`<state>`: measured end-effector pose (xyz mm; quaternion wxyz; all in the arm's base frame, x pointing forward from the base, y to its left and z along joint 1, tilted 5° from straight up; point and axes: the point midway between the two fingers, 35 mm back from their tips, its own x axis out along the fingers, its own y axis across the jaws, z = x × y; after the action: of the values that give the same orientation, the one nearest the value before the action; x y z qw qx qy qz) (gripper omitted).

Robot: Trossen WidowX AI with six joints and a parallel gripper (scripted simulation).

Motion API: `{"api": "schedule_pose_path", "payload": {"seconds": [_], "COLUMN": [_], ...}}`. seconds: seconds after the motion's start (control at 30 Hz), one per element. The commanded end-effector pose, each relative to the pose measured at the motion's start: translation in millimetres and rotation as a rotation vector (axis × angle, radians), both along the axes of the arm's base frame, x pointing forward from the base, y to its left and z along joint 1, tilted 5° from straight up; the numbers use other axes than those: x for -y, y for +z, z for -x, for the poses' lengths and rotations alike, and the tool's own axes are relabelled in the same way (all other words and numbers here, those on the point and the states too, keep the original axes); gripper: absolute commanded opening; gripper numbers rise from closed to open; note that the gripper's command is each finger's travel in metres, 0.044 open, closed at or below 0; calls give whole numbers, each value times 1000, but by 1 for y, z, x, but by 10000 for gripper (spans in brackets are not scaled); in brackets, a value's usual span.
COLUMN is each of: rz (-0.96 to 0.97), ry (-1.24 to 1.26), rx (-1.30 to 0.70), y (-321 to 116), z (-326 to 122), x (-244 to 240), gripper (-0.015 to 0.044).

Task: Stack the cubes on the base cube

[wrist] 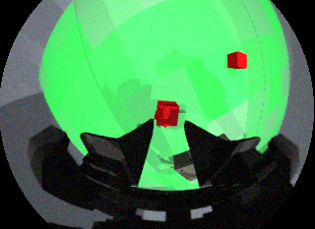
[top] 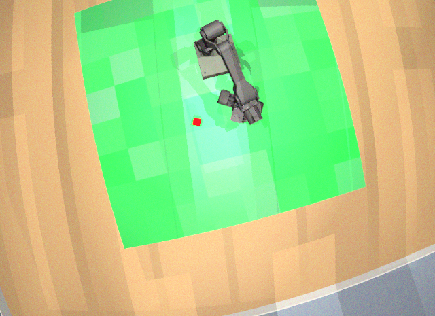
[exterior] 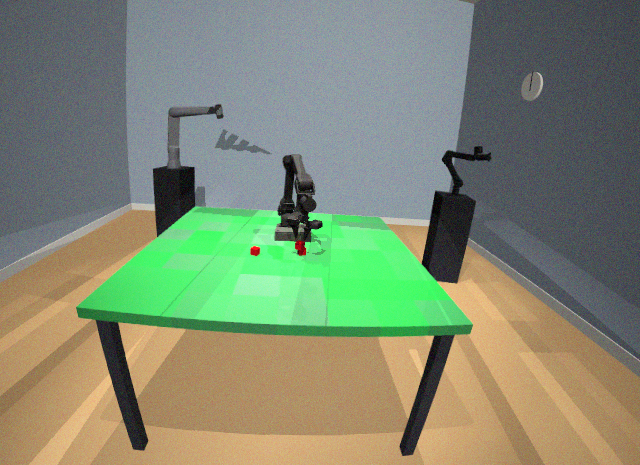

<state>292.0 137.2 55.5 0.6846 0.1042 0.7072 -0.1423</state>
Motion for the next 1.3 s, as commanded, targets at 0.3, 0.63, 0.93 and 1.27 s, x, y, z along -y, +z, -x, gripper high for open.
{"api": "schedule_pose_path", "payload": {"seconds": [0.3,0.63,0.93,1.27], "rz": [-1,4,6,6], "ry": [40,87,99,99], "rx": [6,7,7,6], "y": [22,49,42,-8], "z": [-39,-60,-61,-58], "x": [70,167,193,196], "gripper": [265,265,265,265]}}
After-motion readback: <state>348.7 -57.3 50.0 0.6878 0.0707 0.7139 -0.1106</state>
